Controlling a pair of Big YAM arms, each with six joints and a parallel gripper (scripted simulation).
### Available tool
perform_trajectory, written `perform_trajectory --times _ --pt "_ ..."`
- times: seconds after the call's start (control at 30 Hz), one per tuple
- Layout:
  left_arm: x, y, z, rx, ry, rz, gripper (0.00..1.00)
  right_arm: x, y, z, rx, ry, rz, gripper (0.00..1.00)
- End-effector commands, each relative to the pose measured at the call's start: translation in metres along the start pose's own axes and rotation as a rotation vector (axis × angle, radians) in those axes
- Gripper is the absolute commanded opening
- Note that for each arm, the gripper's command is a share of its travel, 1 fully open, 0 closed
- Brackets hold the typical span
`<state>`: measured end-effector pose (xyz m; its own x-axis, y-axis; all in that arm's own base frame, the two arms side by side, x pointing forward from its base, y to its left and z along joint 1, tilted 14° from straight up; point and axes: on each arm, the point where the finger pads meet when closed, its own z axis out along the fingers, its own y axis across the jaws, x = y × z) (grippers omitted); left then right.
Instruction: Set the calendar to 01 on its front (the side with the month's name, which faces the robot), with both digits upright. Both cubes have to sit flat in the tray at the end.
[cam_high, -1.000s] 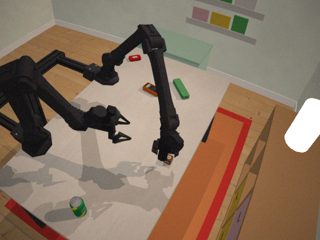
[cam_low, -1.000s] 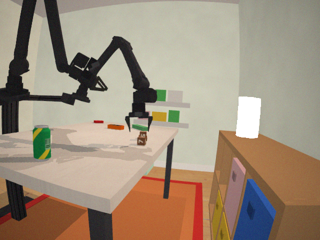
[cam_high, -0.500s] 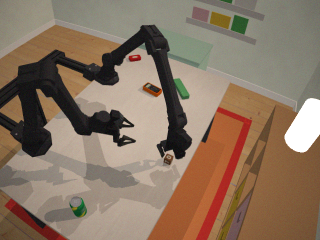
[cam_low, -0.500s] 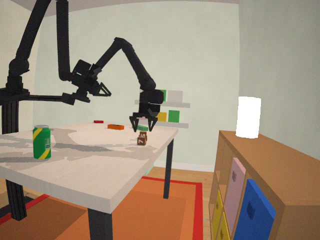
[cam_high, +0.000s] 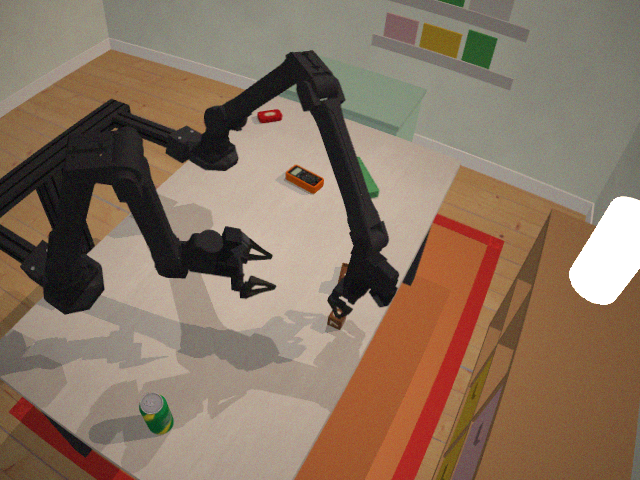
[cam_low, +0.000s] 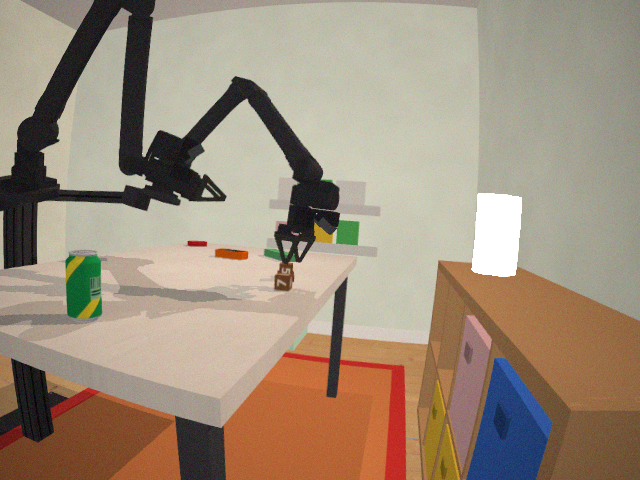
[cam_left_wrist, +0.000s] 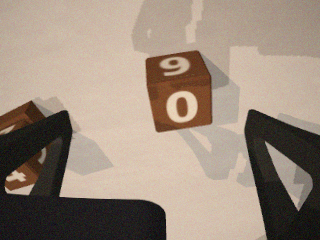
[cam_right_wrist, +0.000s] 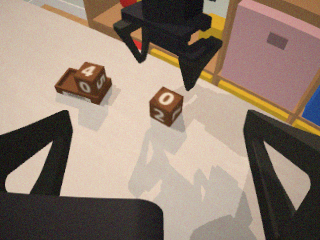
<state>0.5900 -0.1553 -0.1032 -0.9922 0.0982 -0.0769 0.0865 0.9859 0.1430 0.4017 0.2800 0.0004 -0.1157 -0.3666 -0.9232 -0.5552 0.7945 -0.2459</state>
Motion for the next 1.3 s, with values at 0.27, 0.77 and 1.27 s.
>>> perform_trajectory --times 0.27,0.77,1.27 --pt "-0.016 0.019 0.009 0.044 0.077 -0.568 1.0 -0.006 -0.005 0.007 0.012 -0.062 -0.004 1.0" --pt "-0.024 0.034 0.005 0.081 0.149 -0.966 1.0 -0.007 -0.006 0.006 0.014 -0.066 -0.001 1.0" --pt "-0.024 0.032 0.005 0.084 0.148 -0.937 1.0 -0.004 -0.001 0.005 0.004 -0.051 0.001 1.0"
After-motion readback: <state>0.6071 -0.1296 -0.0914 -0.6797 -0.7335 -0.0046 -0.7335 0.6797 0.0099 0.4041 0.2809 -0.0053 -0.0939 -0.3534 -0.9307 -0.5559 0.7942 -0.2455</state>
